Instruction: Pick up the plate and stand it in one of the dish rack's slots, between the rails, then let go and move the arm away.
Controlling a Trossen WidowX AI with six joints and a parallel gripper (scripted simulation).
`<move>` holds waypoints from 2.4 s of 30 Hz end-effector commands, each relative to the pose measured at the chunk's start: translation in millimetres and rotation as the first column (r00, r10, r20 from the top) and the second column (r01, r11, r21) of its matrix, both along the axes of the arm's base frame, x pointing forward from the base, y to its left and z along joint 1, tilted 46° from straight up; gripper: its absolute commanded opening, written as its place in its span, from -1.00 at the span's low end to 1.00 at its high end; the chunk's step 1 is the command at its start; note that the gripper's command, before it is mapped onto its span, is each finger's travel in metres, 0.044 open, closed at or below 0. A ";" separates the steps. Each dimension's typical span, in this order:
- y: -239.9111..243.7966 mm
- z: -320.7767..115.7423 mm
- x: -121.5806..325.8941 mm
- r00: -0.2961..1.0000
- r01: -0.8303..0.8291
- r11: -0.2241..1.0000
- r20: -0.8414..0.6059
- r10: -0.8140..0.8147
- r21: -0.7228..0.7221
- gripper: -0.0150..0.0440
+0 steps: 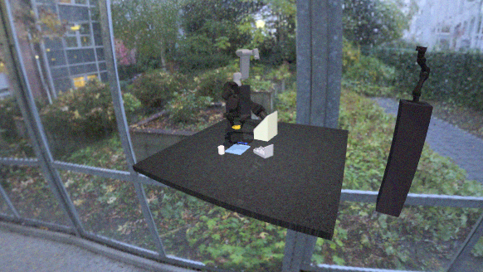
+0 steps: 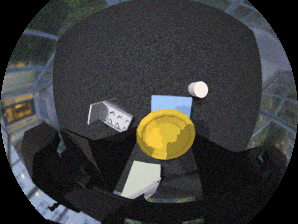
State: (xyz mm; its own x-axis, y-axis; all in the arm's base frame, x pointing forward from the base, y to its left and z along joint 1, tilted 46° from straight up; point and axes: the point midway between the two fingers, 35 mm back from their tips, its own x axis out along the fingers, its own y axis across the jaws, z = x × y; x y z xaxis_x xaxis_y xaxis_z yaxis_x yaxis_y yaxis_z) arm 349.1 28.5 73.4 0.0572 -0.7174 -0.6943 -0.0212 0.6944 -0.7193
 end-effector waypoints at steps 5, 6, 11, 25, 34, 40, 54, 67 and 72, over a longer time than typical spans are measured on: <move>33.8 -32.7 -51.8 0.980 0.144 0.989 0.133 -0.147 0.031 -0.49; 37.2 -37.1 -59.9 0.973 0.167 0.985 0.155 -0.170 0.036 -0.49; 46.6 -53.1 -93.2 0.936 0.252 0.966 0.240 -0.257 0.053 -0.49; 37.9 -68.4 -99.9 0.959 0.249 0.964 0.118 -0.259 0.090 -0.49; 24.6 -89.0 -104.2 0.976 0.215 0.960 -0.082 -0.203 0.181 -0.49; 17.2 -101.6 -106.7 0.972 0.185 0.947 -0.191 -0.137 0.263 -0.49; 3.5 -126.9 -110.7 0.939 0.093 0.865 -0.333 0.089 0.493 -0.49; -6.5 -144.6 -111.3 0.892 -0.038 0.712 -0.297 0.340 0.701 -0.49; -10.2 -149.9 -110.8 0.868 -0.103 0.635 -0.243 0.433 0.766 -0.49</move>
